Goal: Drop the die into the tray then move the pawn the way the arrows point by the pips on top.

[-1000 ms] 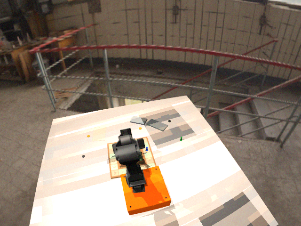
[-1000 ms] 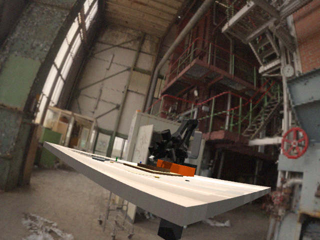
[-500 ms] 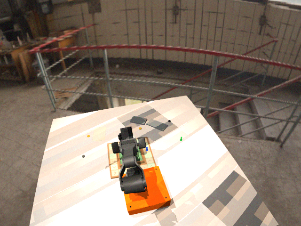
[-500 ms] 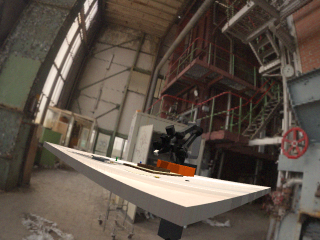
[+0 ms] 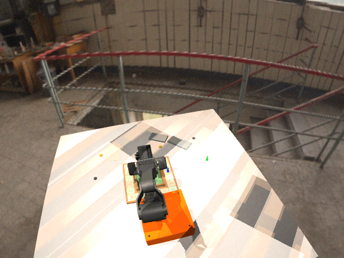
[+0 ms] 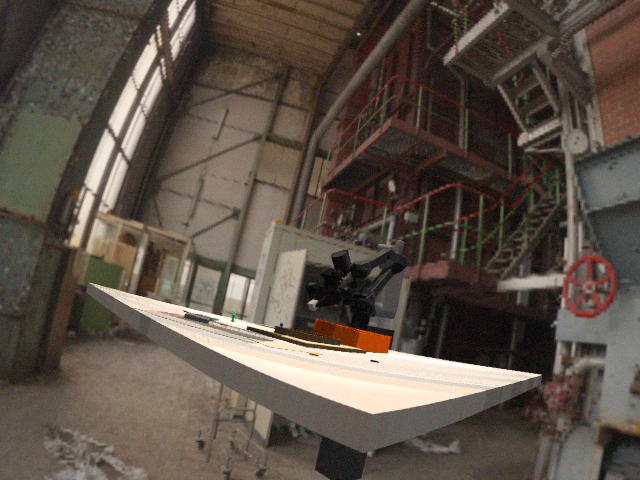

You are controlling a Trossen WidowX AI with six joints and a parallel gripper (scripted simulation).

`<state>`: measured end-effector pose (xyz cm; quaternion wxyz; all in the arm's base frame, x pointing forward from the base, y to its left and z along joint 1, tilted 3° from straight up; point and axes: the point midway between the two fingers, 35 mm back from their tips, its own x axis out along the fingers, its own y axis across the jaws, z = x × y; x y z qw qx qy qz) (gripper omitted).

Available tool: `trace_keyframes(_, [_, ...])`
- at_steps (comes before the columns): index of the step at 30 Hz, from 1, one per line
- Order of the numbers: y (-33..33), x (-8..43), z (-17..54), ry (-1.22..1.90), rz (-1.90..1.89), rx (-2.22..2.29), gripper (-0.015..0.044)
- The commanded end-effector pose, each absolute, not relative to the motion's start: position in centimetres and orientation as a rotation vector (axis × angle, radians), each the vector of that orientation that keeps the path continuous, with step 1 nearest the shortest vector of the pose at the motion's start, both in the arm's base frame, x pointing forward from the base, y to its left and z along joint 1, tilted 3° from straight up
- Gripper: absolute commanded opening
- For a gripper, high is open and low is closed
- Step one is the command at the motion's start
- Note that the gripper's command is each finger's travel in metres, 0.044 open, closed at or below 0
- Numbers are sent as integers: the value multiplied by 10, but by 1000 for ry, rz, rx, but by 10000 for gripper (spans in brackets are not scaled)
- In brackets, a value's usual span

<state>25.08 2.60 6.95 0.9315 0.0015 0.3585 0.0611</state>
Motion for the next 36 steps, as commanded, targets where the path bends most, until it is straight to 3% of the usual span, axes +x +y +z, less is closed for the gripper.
trace_keyframes(1, [26, 251, 70, 733, 125, 3, 79])
trace_keyframes(15, [24, 251, 110, 730, 130, 1, 440])
trace_keyframes(32, [29, 271, 68, 1486, 130, -51, 440])
trace_keyframes(36, [29, 272, 64, 1548, 130, -57, 440])
